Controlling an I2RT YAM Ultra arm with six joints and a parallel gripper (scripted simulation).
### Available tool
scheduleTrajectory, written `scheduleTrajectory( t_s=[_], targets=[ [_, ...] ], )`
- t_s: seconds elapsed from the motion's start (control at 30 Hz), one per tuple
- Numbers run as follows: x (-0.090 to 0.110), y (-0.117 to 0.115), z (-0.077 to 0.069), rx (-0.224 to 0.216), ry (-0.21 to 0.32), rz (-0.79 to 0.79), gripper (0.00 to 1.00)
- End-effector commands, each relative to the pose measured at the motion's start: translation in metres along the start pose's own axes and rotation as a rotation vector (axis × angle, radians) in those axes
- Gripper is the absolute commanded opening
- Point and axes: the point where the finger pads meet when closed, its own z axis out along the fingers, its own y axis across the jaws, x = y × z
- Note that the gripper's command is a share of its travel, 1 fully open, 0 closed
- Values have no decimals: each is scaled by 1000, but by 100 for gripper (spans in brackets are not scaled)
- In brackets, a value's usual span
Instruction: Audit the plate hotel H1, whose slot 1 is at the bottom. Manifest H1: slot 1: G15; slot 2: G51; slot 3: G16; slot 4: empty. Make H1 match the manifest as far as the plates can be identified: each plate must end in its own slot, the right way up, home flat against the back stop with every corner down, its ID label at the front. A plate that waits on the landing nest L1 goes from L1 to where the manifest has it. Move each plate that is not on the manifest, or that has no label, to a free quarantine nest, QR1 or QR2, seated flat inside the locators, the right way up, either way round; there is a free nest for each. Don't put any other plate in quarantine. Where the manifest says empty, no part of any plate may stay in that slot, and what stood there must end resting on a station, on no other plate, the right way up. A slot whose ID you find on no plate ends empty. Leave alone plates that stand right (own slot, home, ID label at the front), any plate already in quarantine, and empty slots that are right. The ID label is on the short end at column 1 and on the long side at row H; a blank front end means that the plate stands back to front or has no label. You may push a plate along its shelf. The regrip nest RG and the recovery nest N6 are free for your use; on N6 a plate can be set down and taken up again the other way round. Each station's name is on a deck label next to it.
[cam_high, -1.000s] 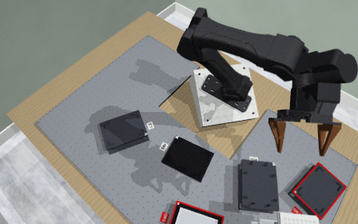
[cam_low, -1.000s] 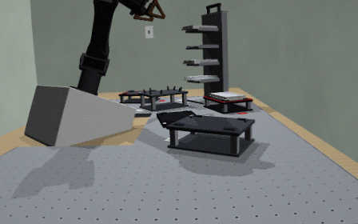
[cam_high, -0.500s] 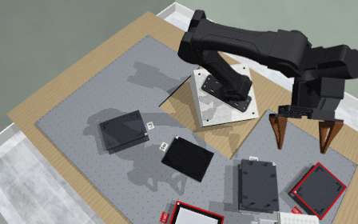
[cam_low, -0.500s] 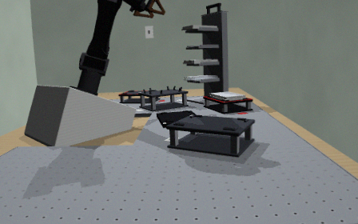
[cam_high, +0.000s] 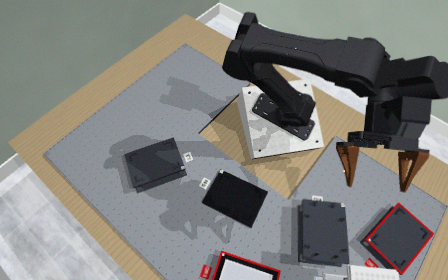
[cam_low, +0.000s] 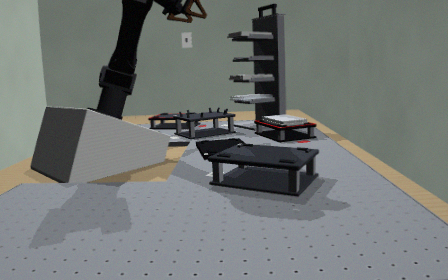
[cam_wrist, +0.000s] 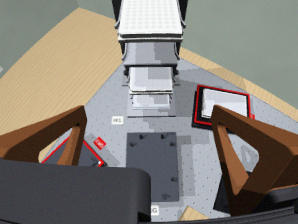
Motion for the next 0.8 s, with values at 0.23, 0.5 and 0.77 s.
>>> scheduleTrajectory(
  t_s=[0.23,0.5,0.77],
  targets=[
    [-1,-2,-1,5,-2,-4,100],
    [-1,-2,4,5,-2,-4,100],
    [1,-2,14,5,-3,-4,100]
  ],
)
